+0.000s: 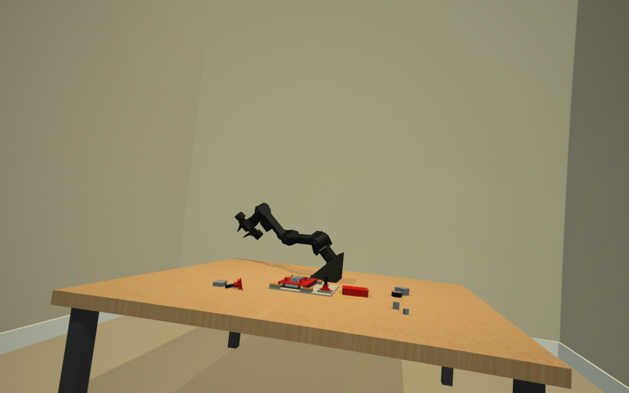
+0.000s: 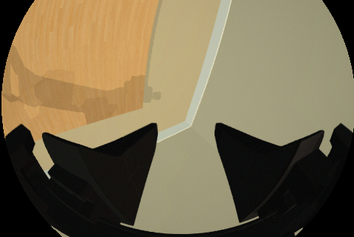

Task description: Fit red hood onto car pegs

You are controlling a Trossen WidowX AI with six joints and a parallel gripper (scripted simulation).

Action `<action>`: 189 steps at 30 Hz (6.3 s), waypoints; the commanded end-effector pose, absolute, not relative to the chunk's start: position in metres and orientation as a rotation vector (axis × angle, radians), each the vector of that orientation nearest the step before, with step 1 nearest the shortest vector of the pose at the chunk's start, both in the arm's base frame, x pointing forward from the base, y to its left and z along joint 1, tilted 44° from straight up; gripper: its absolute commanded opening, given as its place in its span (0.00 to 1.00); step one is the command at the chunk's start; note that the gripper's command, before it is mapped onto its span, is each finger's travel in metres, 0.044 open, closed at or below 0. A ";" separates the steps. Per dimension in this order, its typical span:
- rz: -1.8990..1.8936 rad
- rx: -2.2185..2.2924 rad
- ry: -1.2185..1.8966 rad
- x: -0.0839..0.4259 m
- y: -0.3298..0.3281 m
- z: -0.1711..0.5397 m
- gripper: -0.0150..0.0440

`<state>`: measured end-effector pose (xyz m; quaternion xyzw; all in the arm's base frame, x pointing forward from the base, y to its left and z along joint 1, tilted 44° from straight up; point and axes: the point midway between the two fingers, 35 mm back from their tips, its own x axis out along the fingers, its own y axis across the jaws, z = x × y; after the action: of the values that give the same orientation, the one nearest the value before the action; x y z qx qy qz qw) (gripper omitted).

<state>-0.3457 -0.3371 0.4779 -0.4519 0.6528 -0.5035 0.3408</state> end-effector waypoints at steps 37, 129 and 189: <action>-1.562 -2.493 1.858 -0.053 -0.130 0.736 1.00; 3.772 -1.741 -1.902 0.331 0.112 -0.069 1.00; 3.863 -1.516 -1.879 0.317 0.076 -0.105 1.00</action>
<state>0.3196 0.0802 -0.1017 0.2589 0.3126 -0.6432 0.6493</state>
